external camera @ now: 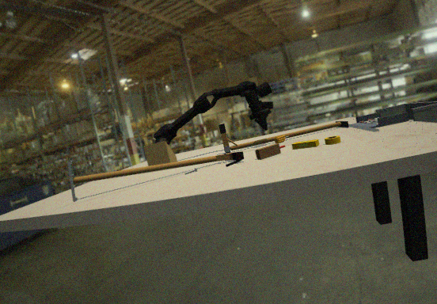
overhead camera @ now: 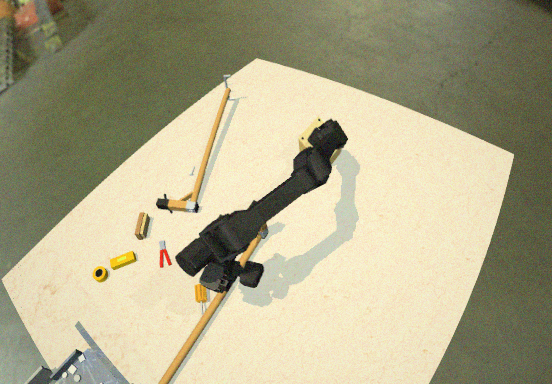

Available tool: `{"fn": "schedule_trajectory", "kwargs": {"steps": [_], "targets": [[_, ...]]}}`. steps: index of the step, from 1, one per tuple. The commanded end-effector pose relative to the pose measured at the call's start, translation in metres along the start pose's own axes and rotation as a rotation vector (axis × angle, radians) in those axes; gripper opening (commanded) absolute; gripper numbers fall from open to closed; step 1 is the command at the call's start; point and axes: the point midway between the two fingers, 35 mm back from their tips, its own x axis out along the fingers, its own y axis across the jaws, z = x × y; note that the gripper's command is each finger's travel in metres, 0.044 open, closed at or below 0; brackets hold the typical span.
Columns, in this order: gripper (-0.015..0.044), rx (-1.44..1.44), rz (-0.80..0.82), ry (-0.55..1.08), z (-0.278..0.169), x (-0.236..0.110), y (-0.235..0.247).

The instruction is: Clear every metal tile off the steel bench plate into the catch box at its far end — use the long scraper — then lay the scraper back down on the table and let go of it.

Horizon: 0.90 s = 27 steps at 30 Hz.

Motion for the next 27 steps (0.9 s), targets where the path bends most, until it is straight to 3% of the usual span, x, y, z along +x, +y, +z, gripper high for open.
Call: {"fn": "schedule_trajectory", "kwargs": {"steps": [1,13,27], "targets": [[0.0000,0.000,0.000,0.000,0.000,0.000,0.000],[0.0000,0.000,0.000,0.000,0.000,0.000,0.000],[0.0368,0.062,-0.028,-0.139,0.005,-0.063,-0.013]]}}
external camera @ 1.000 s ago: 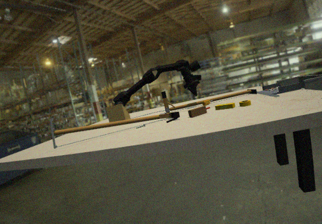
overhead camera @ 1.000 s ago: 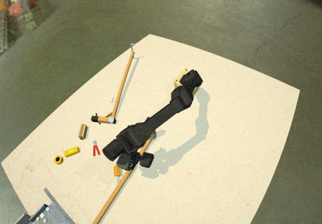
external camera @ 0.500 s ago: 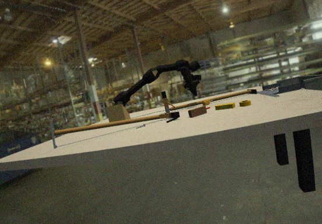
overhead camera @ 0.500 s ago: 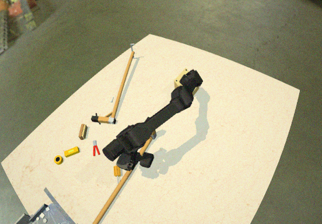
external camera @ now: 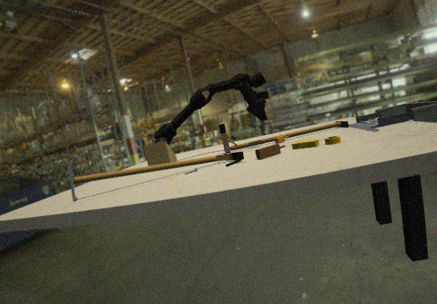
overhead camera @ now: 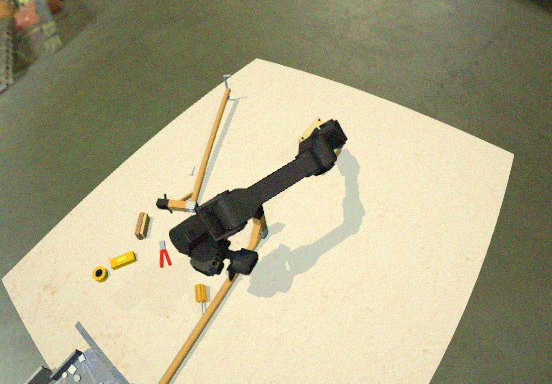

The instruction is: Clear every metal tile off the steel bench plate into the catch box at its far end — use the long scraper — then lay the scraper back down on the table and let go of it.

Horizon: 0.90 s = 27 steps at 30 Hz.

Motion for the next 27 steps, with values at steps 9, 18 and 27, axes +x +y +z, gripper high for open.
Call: {"fn": "schedule_trajectory", "kwargs": {"steps": [9,18,27], "targets": [[0.0440,0.055,-0.025,-0.131,0.005,-0.060,-0.010],[0.0440,0.093,-0.045,-0.228,0.002,-0.103,-0.016],[0.0440,0.127,-0.066,-0.322,-0.005,-0.145,-0.020]]}}
